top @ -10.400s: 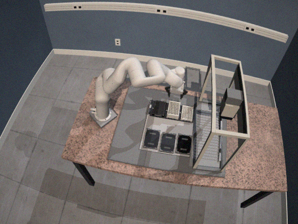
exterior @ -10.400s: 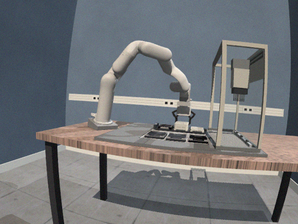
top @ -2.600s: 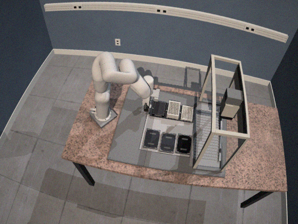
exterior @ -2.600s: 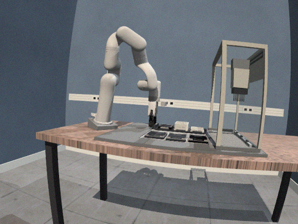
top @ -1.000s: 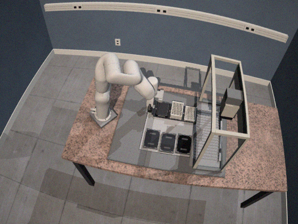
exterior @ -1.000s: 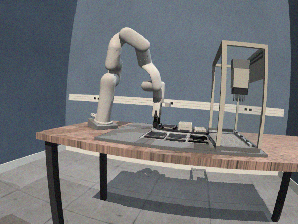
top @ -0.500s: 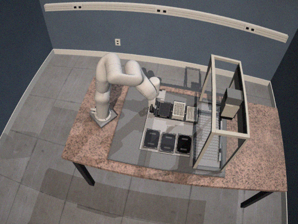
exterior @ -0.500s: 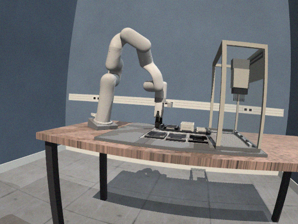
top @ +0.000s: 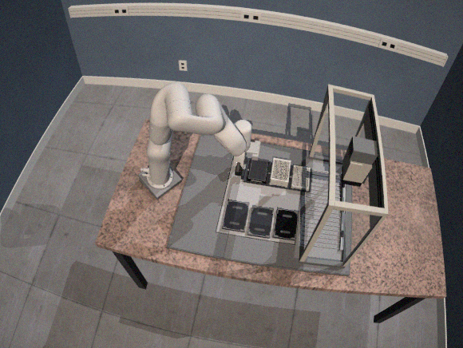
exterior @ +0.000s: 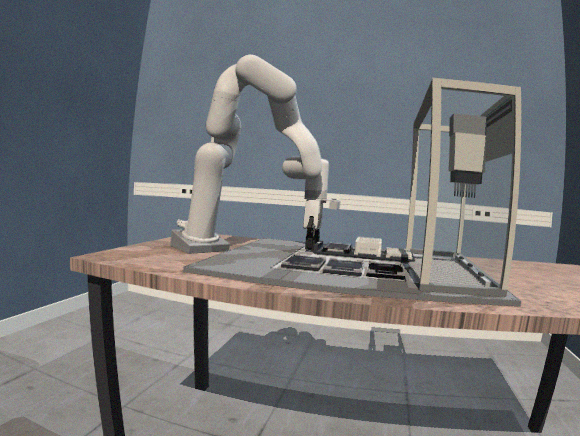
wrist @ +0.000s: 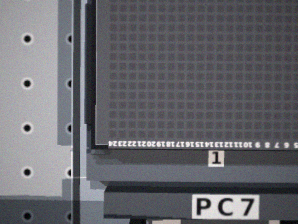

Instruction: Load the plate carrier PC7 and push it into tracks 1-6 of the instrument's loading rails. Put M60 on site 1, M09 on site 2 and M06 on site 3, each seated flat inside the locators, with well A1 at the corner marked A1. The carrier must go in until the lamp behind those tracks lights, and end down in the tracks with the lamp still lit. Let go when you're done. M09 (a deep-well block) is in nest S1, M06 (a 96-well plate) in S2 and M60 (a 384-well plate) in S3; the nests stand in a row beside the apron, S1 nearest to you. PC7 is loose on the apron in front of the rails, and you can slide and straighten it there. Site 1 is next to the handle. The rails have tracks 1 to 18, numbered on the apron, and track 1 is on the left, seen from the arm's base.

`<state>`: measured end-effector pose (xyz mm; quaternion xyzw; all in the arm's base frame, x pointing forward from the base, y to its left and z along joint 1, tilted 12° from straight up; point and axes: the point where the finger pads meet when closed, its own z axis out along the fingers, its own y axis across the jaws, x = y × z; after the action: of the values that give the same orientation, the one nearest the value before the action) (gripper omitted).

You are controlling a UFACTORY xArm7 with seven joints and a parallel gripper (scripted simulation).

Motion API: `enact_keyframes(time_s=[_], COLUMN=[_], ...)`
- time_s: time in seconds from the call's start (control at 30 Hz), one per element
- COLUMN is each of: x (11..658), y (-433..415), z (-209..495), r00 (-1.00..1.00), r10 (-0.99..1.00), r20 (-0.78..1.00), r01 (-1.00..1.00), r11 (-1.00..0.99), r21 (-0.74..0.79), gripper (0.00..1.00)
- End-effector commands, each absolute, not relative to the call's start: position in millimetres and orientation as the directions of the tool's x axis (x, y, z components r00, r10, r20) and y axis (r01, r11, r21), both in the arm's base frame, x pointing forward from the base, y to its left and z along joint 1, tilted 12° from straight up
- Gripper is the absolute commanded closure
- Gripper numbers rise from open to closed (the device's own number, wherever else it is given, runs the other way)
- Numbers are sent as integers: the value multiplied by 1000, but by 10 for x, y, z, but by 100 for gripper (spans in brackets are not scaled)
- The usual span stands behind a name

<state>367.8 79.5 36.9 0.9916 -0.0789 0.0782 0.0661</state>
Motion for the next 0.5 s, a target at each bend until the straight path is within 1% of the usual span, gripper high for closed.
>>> enact_keyframes(time_s=[0.0,0.47], x=[3726,3843], y=[795,778], z=[385,405], r00=[975,975], r10=[-146,-146], r20=[169,169], r01=[-167,-167], r11=[-979,-979], r21=[117,117], gripper=[18,18])
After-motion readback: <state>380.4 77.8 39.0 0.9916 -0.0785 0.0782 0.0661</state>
